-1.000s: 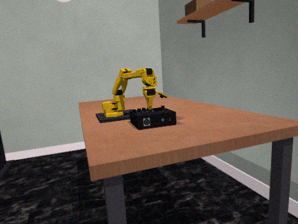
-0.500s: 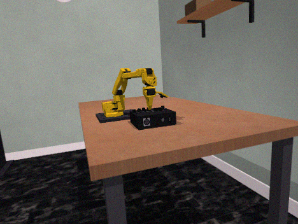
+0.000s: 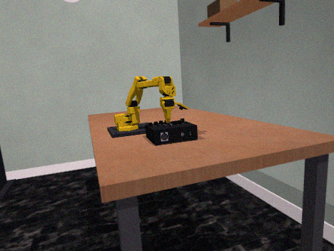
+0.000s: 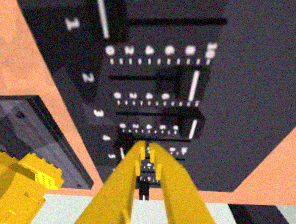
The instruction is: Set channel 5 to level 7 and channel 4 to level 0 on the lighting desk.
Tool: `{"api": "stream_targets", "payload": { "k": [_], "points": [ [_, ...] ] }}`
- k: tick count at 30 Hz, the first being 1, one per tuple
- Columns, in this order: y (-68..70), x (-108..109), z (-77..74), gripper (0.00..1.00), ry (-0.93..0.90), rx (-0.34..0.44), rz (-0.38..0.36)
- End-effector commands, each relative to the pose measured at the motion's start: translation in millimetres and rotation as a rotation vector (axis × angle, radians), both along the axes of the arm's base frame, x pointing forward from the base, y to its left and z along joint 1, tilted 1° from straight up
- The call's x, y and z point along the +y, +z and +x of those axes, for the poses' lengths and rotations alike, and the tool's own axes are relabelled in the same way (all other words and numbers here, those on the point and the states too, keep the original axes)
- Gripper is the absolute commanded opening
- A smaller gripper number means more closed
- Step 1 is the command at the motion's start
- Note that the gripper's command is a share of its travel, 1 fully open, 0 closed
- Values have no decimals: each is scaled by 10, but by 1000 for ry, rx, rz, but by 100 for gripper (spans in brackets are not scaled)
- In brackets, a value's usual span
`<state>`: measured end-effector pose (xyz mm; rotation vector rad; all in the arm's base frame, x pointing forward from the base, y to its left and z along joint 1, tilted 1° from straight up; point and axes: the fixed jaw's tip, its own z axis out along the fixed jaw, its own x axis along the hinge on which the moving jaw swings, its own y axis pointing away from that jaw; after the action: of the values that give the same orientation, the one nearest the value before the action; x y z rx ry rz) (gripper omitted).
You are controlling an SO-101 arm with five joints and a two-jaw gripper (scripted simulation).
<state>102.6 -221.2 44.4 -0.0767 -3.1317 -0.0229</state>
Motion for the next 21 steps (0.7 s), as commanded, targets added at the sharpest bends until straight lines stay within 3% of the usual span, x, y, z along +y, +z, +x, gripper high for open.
{"api": "stream_targets", "payload": {
  "k": [1, 21],
  "points": [
    [29, 39, 28, 0, 6, -1, 1],
    [25, 24, 28, 0, 6, -3, -4]
  ]
}}
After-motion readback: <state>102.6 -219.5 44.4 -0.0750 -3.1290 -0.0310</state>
